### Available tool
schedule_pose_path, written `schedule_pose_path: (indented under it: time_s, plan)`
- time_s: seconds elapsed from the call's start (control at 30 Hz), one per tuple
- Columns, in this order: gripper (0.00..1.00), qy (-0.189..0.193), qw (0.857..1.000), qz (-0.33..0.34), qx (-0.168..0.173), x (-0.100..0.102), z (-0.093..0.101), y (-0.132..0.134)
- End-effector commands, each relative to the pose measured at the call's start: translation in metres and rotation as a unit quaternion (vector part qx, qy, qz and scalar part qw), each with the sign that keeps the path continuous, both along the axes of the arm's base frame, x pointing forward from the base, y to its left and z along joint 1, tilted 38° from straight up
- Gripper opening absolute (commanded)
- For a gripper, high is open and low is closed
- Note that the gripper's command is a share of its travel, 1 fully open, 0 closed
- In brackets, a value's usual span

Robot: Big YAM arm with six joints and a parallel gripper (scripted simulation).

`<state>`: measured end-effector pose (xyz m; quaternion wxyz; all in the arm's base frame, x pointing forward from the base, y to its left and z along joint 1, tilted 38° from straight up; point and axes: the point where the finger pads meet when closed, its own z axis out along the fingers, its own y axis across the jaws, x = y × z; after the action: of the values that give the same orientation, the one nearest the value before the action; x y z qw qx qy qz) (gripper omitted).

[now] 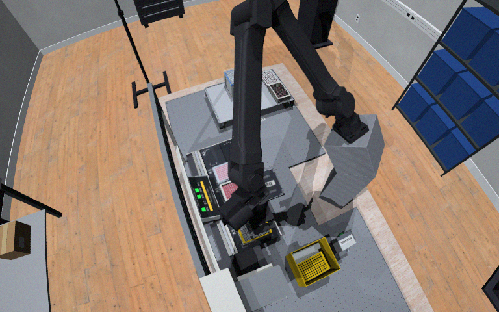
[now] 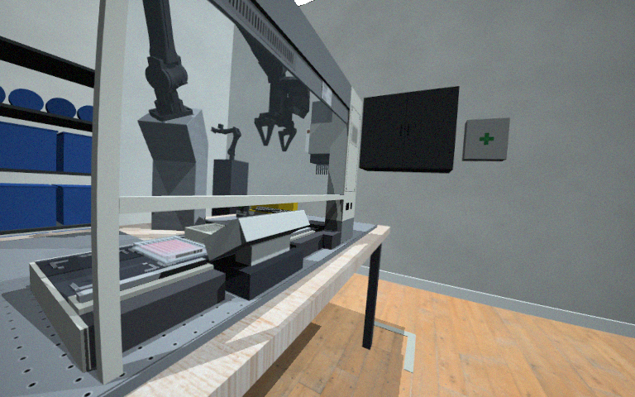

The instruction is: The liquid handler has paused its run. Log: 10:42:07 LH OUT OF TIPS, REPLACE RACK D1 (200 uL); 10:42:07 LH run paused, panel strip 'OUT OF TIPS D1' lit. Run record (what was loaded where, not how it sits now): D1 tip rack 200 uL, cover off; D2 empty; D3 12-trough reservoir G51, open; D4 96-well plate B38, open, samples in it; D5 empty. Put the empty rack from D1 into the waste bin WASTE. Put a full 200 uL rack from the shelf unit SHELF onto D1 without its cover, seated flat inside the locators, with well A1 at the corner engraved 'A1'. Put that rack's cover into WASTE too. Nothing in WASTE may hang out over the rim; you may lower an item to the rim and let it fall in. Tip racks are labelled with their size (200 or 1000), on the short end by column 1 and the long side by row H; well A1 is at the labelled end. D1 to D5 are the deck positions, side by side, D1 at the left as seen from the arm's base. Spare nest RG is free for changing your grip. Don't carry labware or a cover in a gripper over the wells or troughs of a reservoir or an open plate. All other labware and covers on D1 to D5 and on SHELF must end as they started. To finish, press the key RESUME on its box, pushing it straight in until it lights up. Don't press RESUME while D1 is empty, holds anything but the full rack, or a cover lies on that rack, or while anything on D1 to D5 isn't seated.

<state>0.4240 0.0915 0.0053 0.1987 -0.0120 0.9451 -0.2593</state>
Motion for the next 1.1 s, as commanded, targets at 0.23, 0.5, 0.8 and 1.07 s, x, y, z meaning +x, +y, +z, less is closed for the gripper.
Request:
schedule_pose_path:
  time_s: [0.23,0.5,0.8,1.07]
  plan:
    - [0.0,-0.015,1.0,0.003,0.007,-0.004,0.007,0.009]
    - [0.0,-0.018,1.0,0.003,0.008,-0.039,-0.01,0.004]
    - [0.0,-0.018,1.0,0.002,0.008,-0.071,-0.024,-0.001]
    - [0.0,-0.013,1.0,0.002,0.007,-0.108,-0.044,-0.007]
